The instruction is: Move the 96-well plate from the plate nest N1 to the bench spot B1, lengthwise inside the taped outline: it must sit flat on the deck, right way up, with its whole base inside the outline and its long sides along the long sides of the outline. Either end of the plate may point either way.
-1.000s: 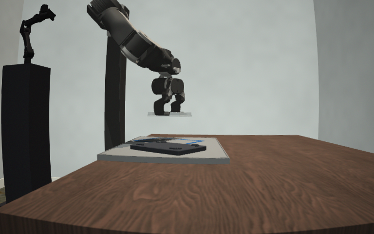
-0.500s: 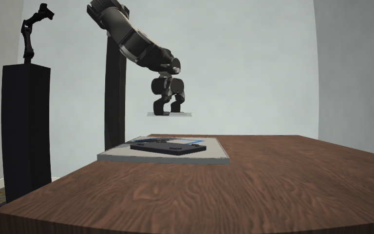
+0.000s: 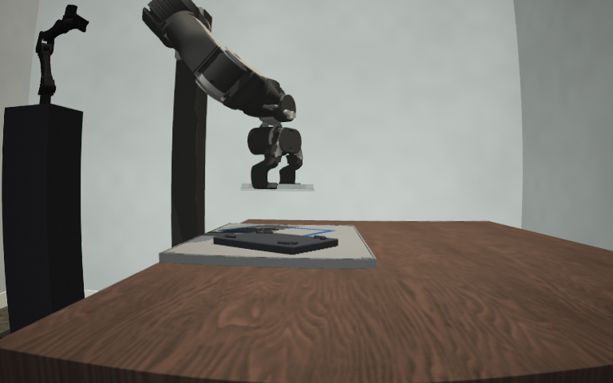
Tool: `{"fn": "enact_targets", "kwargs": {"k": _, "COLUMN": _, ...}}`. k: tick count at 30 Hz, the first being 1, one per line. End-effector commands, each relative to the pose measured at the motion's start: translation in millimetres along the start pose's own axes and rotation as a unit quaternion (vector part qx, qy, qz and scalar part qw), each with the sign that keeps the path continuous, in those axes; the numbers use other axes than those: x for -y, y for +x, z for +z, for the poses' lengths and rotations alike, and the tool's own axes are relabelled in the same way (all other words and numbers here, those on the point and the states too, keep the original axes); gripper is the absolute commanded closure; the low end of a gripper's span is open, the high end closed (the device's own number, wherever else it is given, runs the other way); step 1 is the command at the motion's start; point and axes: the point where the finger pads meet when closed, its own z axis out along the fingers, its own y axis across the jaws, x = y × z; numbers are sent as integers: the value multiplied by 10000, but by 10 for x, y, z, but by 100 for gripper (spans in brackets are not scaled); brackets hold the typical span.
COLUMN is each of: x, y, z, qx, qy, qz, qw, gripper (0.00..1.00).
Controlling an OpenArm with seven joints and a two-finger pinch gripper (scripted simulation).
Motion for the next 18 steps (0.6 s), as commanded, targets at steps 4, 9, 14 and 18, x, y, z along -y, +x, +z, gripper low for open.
{"fn": "enact_targets", "kwargs": {"k": 4, "x": -17, "y": 0, "z": -17, "qx": -4, "qy": -42, "qz": -21, "qw": 10000, "gripper": 100}}
{"fn": "enact_targets", "kwargs": {"k": 9, "x": -8, "y": 3, "z": 178, "qx": -11, "qy": -43, "qz": -37, "qw": 10000, "gripper": 100}}
{"fn": "enact_targets", "kwargs": {"k": 14, "x": -2, "y": 5, "z": 307, "qx": -15, "qy": -44, "qz": -47, "qw": 10000, "gripper": 100}}
{"fn": "enact_targets", "kwargs": {"k": 18, "x": -2, "y": 5, "z": 307, "qx": -15, "qy": -44, "qz": -47, "qw": 10000, "gripper": 100}}
